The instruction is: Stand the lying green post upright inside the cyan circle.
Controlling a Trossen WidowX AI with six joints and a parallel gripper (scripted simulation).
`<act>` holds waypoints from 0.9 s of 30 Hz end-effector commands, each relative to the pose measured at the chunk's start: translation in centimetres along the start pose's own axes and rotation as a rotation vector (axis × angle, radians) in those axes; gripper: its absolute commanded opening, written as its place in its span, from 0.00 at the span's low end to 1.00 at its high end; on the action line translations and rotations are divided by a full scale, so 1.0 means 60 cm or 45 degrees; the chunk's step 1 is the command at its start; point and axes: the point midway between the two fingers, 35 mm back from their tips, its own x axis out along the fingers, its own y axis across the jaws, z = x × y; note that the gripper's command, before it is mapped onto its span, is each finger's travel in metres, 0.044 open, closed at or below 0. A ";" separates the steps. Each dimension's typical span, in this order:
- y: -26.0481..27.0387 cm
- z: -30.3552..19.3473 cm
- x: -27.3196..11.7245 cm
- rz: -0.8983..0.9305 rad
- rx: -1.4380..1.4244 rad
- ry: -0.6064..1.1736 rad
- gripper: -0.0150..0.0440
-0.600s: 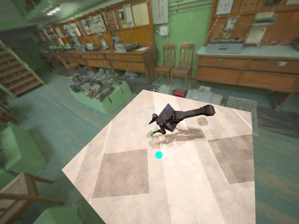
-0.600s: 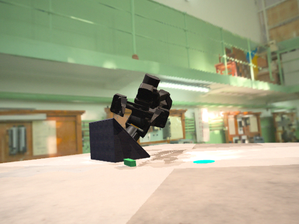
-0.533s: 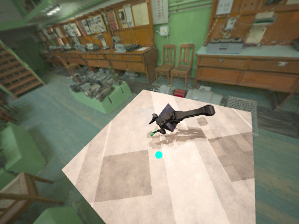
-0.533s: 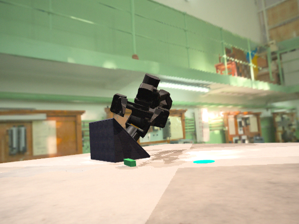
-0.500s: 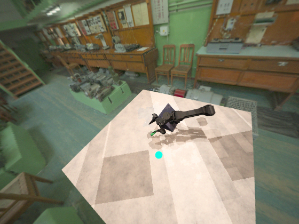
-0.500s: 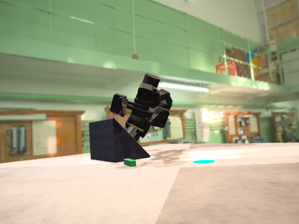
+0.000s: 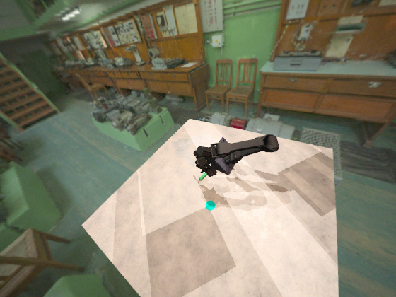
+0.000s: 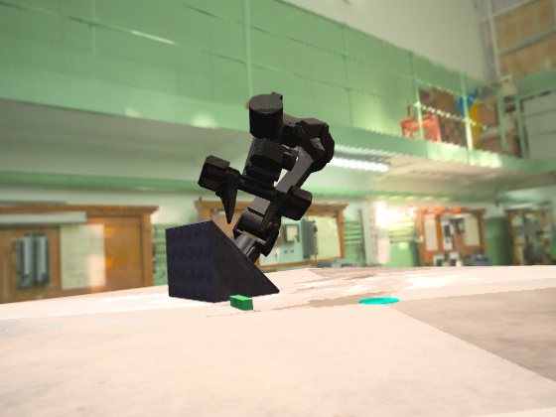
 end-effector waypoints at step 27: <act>0.010 -0.027 0.106 0.541 -0.113 0.609 0.65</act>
